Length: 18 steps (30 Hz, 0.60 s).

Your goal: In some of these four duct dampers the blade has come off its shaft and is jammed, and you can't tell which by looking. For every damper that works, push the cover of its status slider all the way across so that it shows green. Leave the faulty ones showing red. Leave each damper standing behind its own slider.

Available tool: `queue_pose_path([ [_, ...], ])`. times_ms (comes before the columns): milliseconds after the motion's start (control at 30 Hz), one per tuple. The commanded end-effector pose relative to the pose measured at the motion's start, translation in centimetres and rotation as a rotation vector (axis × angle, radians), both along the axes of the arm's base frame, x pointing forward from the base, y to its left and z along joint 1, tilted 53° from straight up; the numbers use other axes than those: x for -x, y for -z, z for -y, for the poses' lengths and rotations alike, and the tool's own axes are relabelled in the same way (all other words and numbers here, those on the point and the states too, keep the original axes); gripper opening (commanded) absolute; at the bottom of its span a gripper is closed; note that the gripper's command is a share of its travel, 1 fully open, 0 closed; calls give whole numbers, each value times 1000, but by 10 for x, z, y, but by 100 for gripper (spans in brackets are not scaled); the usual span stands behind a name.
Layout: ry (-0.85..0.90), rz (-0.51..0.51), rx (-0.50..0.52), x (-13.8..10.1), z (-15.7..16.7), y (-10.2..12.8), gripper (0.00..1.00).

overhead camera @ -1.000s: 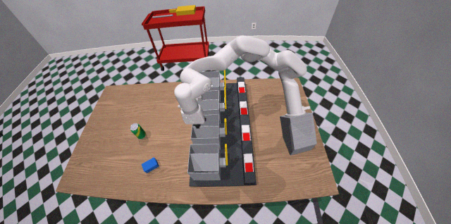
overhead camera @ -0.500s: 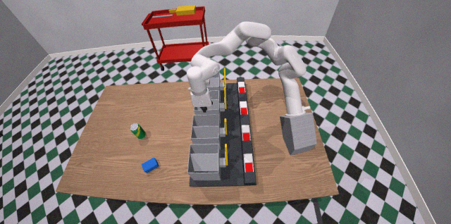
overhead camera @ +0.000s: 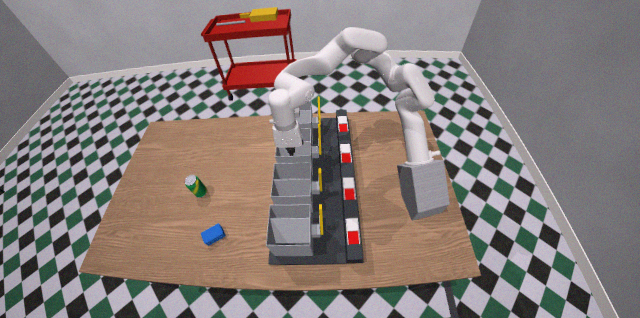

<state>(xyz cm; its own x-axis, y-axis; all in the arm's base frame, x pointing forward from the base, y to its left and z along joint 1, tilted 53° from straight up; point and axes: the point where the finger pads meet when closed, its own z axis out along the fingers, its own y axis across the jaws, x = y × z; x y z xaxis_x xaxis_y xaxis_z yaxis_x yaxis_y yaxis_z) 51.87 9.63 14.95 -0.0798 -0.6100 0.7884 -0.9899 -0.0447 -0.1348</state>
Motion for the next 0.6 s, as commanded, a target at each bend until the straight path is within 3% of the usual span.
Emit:
queue_pose_path([
  [0, -2, 3, -2, 0, -7, -6, 0],
  [567, -2, 3, -2, 3, -30, -25, 0],
])
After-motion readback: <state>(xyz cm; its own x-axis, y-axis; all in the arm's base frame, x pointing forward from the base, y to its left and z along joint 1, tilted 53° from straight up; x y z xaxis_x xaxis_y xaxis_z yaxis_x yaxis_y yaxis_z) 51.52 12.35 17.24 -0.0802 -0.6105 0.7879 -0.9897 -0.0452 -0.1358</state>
